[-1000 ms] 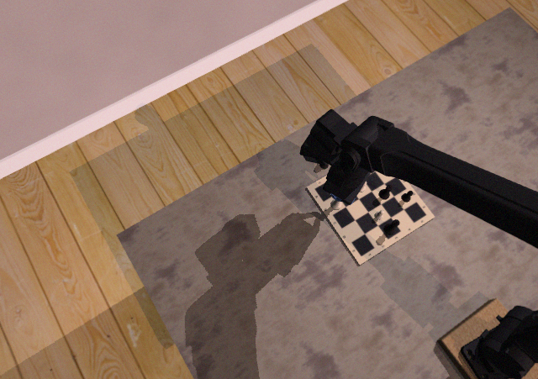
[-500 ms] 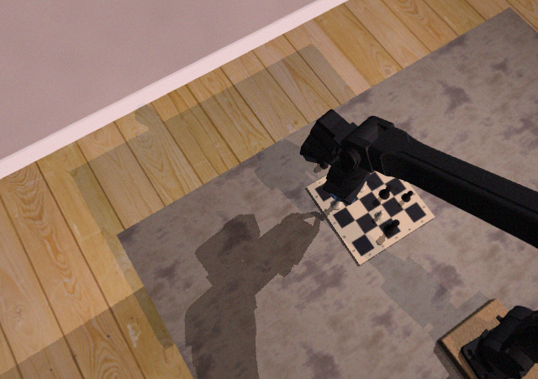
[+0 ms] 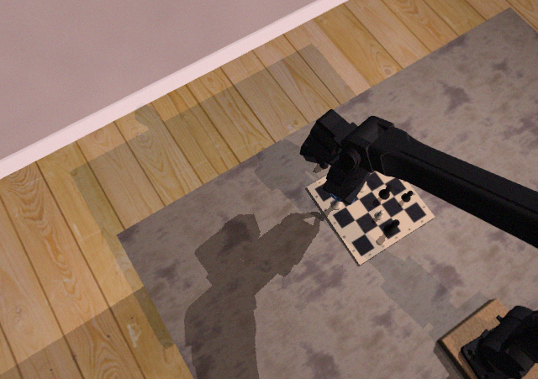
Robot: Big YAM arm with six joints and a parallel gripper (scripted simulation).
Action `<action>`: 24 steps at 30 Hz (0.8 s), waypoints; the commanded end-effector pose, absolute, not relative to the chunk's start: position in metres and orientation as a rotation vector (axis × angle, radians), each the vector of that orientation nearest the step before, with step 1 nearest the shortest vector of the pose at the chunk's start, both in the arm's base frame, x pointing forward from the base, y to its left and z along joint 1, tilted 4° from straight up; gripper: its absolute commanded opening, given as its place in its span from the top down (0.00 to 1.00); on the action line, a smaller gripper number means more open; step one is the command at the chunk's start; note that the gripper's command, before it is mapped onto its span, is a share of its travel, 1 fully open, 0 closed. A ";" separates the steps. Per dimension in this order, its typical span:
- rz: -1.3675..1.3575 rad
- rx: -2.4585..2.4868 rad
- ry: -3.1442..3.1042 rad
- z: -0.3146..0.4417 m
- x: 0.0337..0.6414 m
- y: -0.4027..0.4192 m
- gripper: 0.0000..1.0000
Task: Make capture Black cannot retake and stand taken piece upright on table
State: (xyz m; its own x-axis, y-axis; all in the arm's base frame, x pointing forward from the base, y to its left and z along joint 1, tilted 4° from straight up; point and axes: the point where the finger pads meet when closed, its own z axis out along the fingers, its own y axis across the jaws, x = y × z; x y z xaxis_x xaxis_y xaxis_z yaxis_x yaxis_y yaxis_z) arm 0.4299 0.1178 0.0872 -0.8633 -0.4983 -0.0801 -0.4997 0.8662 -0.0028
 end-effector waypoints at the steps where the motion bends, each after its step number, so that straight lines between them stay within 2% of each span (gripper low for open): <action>1: 0.032 -0.807 2.942 0.085 0.431 0.120 0.59; 24: 0.031 -0.800 2.926 0.091 0.424 0.115 0.59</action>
